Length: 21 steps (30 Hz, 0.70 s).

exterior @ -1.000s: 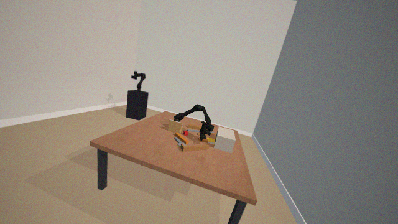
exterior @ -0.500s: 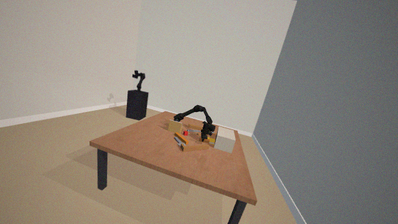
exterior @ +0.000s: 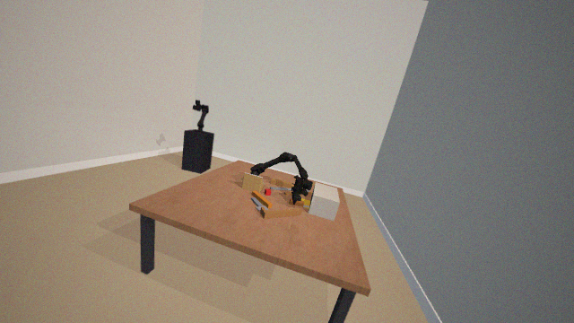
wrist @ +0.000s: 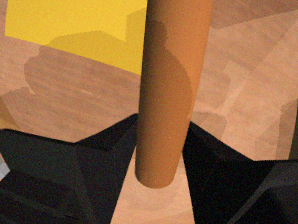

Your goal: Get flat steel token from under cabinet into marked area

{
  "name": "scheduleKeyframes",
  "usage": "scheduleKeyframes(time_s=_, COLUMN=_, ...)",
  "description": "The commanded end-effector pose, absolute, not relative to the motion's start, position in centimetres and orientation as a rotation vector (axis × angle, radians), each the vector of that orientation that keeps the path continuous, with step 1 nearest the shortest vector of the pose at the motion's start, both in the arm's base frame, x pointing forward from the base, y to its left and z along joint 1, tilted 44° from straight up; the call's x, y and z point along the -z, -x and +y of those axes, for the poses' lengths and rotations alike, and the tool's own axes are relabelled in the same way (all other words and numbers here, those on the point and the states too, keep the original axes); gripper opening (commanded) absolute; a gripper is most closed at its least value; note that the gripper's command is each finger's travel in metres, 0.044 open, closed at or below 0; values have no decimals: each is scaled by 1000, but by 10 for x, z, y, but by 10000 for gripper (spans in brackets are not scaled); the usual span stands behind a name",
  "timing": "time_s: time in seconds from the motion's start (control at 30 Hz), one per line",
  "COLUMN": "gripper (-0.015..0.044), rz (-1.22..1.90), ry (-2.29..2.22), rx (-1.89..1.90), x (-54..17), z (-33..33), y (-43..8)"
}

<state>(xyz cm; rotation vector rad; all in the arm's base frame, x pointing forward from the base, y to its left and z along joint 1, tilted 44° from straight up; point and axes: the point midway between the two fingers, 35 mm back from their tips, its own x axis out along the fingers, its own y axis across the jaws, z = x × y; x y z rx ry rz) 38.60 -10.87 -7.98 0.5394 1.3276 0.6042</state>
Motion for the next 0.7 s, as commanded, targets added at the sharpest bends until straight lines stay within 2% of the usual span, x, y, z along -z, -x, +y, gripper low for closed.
scheduleKeyframes(time_s=0.0, gripper=0, rz=1323, ry=-537, rx=-604, x=78, z=-109, y=-392)
scheduleKeyframes(time_s=0.67, gripper=0, rz=1323, ry=-538, rx=-604, x=73, z=-105, y=-405)
